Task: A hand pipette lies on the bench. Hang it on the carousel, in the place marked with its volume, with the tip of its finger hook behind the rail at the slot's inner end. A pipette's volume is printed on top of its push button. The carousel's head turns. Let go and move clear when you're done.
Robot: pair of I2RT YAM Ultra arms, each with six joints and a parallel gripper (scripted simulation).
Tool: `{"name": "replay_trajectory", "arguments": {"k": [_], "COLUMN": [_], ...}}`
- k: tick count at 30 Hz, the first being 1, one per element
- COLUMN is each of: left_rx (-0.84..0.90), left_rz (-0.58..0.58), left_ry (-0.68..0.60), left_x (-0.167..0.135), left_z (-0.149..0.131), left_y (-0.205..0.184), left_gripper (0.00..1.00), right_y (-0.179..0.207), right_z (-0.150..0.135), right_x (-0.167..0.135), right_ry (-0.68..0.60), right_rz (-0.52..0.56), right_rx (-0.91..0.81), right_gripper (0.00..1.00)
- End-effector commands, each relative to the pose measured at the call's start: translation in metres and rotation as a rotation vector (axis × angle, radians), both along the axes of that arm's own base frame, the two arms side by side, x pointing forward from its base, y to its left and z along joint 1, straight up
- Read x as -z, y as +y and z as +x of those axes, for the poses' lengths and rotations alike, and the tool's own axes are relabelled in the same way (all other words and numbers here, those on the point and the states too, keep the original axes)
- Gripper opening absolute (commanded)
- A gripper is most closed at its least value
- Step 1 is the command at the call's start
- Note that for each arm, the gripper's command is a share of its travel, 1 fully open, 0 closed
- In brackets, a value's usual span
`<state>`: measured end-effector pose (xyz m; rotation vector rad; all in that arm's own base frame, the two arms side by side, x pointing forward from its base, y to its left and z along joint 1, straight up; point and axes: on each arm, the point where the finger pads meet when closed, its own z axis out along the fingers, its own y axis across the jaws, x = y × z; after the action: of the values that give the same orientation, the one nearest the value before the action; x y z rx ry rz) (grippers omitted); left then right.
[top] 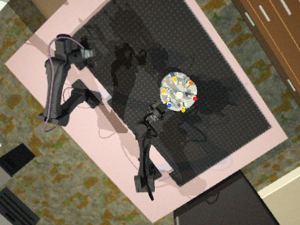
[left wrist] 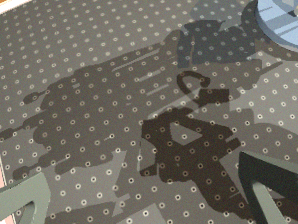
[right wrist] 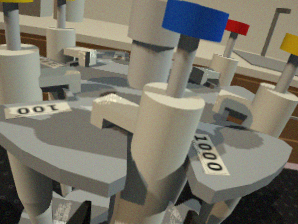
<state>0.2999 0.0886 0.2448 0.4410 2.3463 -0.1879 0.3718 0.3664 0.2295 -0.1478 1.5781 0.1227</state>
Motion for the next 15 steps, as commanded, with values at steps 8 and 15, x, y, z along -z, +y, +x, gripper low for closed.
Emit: {"name": "replay_trajectory", "arguments": {"k": [8, 15], "left_rx": [0.005, 0.005], "left_rz": [0.005, 0.005], "left_ry": [-0.033, -0.033], "left_x": [-0.008, -0.008], "left_z": [0.004, 0.004], "left_y": [0.002, 0.002], "left_gripper": [1.00, 1.00], "right_y": [-0.002, 0.003], "right_z": [0.005, 0.001], "right_x": [-0.036, -0.032], "right_ry": [-0.052, -0.042], "right_rz": [0.071, 0.060], "right_rx": [-0.157, -0.170], "right_gripper": [0.50, 0.50]}}
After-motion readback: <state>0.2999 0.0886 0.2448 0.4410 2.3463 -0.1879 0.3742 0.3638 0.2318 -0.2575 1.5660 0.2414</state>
